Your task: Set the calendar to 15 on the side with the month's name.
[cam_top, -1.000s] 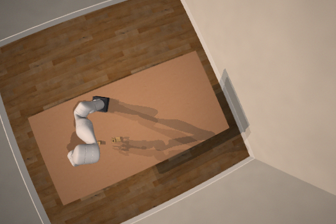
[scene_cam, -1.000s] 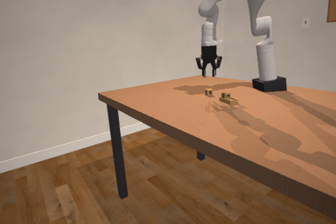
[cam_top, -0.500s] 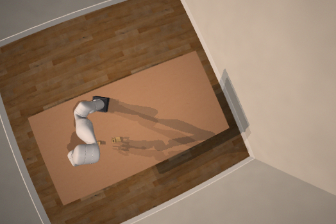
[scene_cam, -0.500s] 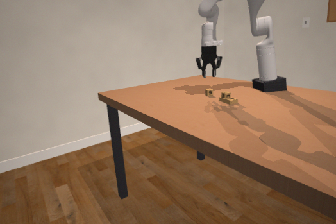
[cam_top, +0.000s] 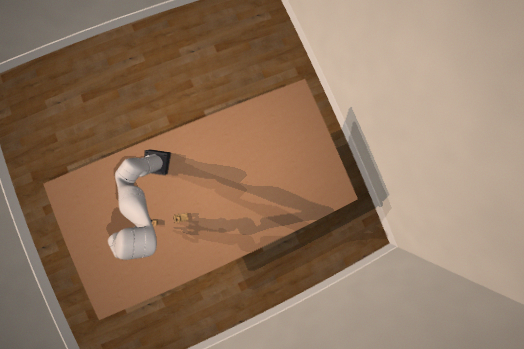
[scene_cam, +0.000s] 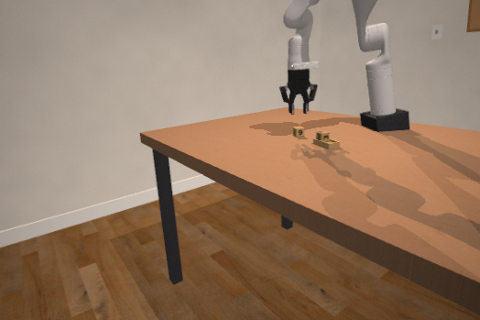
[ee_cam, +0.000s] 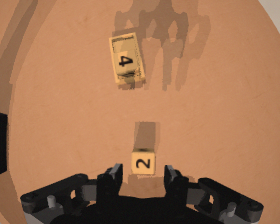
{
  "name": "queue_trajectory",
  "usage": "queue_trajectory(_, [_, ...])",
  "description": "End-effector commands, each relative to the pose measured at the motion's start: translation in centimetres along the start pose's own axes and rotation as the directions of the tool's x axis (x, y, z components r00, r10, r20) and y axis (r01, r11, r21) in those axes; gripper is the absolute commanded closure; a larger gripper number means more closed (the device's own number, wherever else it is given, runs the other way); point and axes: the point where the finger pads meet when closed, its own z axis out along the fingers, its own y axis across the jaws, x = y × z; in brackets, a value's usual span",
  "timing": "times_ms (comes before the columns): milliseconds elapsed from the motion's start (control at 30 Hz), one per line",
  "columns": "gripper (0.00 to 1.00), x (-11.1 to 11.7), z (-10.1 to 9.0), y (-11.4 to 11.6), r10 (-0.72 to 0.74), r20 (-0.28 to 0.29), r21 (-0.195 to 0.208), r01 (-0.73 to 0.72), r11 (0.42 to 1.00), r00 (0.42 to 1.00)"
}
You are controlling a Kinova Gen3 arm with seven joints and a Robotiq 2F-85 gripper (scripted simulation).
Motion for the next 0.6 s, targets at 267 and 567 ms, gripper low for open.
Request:
queue_trajectory(267, [0.52, -0.4, 1.5, -0.1, 0.008, 0.004, 0.003, -0.008, 1.000, 1.000])
queue_trajectory(567, [0.52, -0.4, 2.6, -0.1, 0.008, 0.004, 0.003, -0.008, 1.000, 1.000])
